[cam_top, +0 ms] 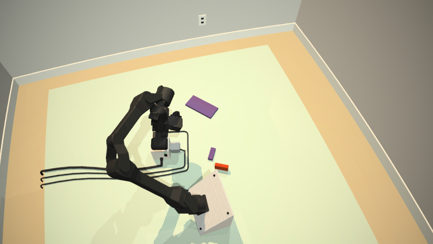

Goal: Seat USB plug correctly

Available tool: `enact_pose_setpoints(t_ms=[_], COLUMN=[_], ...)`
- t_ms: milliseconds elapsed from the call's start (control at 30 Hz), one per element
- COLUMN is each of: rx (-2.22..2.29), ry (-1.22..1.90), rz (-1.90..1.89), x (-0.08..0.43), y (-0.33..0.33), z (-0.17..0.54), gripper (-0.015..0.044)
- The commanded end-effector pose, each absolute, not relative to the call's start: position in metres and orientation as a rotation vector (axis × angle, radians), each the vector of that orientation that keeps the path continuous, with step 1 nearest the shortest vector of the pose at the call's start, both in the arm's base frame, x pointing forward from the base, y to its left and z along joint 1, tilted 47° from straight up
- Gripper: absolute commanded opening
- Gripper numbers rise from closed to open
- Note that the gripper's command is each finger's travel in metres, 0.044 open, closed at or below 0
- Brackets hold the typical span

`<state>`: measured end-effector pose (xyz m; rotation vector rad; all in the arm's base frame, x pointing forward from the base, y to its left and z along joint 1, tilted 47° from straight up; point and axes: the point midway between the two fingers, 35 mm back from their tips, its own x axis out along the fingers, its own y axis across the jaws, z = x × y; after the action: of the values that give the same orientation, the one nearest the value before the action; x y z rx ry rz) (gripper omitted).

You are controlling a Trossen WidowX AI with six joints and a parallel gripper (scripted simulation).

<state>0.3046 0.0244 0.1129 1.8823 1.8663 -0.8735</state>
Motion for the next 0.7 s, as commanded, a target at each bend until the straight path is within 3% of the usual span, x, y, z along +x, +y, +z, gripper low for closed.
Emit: enact_pose_setpoints(t_ms=[0, 667], rx=[1.887, 1.887], ry=[1.867, 1.867], rz=[-0.871, -0.871], x=[0.3048, 0.3046], y=[0.0255, 0.0272], z=[0.1128, 0.1112], gripper=[0.0000, 0.0000])
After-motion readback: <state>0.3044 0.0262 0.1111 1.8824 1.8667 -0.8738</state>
